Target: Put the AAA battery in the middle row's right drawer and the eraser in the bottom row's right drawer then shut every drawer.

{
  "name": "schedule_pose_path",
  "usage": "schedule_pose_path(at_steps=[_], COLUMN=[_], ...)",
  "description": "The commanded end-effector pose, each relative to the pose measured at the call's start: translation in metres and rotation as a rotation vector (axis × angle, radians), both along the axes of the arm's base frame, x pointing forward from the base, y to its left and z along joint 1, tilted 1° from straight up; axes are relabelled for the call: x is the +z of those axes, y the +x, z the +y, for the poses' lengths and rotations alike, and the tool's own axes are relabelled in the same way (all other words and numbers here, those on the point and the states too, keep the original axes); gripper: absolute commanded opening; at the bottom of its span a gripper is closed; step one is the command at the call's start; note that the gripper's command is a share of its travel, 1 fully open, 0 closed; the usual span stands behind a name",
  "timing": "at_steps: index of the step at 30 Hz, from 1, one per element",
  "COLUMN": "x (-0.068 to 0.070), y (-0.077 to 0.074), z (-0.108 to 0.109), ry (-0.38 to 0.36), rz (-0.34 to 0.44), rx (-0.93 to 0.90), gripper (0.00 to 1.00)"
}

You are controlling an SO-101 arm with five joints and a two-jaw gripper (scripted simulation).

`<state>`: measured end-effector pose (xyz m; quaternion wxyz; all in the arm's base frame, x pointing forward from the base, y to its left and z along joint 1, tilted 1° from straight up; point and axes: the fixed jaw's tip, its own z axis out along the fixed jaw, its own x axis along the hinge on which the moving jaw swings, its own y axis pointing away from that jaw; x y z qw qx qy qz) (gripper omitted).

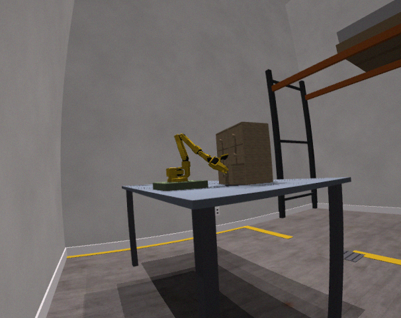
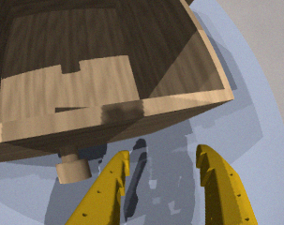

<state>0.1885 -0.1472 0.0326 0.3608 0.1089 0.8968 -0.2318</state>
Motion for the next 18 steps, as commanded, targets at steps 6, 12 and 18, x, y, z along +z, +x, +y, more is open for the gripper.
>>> schedule_pose_path(at_steps=[6, 12, 18], x=[0.014, 0.02, 0.028], y=[-0.006, -0.009, -0.016], z=[0.001, 0.004, 0.01], ry=[0.088, 0.126, 0.181], rz=[0.012, 0.019, 0.031], rx=[-0.065, -0.089, -0.126], gripper=[0.21, 0.21, 0.21])
